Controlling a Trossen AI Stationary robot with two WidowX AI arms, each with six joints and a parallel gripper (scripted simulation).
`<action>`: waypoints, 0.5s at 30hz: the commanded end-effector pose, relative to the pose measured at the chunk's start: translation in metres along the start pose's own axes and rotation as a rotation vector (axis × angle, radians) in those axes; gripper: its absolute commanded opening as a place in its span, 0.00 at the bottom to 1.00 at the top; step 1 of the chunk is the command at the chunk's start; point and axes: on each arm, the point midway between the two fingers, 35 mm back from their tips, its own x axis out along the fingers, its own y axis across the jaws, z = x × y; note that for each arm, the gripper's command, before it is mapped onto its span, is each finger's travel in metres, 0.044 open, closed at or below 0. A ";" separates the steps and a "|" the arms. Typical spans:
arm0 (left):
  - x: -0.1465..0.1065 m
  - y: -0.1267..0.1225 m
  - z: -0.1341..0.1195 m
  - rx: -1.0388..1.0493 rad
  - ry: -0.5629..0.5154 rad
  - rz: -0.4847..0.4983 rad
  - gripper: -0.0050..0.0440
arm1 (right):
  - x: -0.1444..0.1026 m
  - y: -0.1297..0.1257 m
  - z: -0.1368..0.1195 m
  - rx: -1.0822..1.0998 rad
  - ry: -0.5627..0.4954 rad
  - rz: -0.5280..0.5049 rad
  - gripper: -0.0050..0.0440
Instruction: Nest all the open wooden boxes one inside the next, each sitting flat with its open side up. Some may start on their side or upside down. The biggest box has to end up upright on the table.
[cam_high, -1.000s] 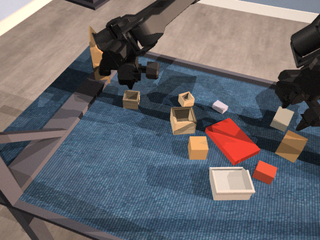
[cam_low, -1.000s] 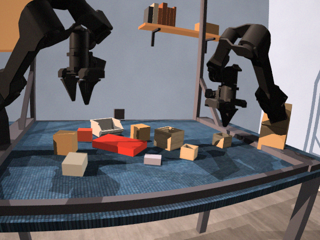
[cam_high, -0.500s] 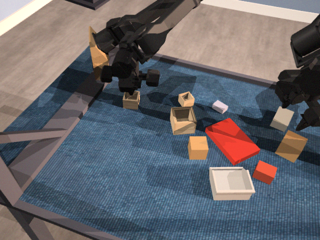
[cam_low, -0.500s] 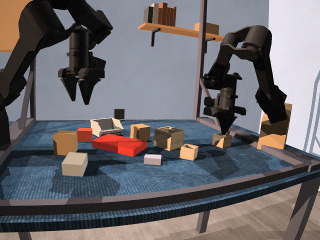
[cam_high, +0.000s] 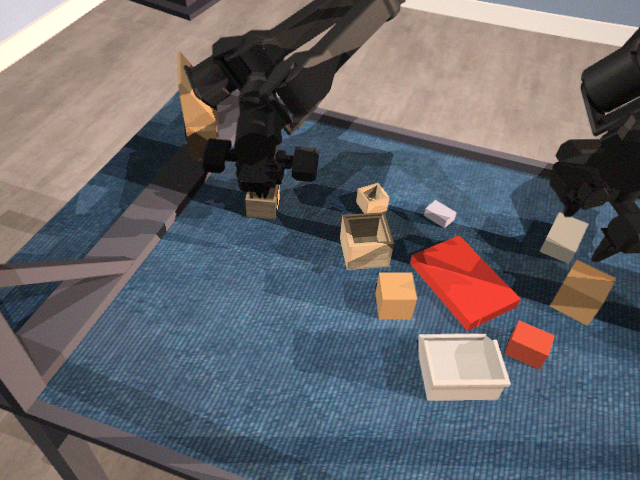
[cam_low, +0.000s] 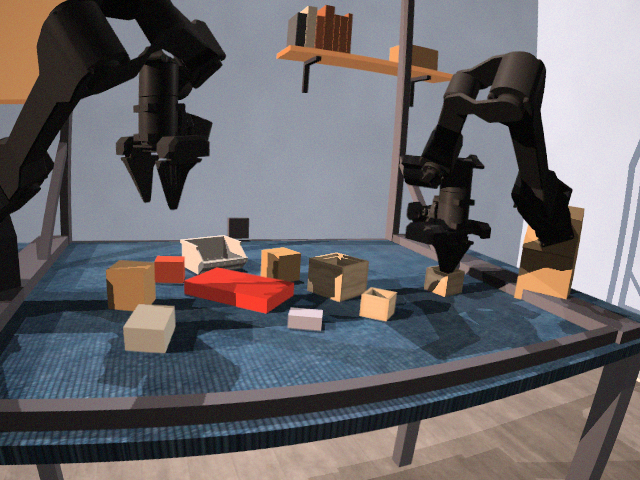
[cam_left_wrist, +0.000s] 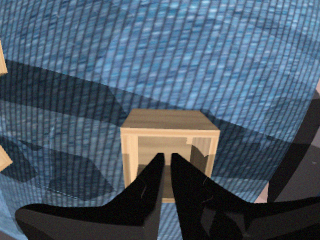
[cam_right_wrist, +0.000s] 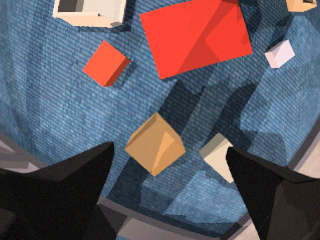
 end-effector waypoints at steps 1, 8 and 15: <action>0.000 0.001 0.002 -0.005 -0.011 0.001 0.30 | -0.001 0.000 0.001 0.005 -0.003 0.002 0.92; 0.000 0.001 0.002 -0.005 -0.011 0.001 0.54 | -0.001 0.000 0.001 0.005 -0.003 0.002 0.92; 0.000 0.001 0.002 -0.005 -0.011 0.001 0.54 | -0.001 0.000 0.001 0.005 -0.003 0.002 0.92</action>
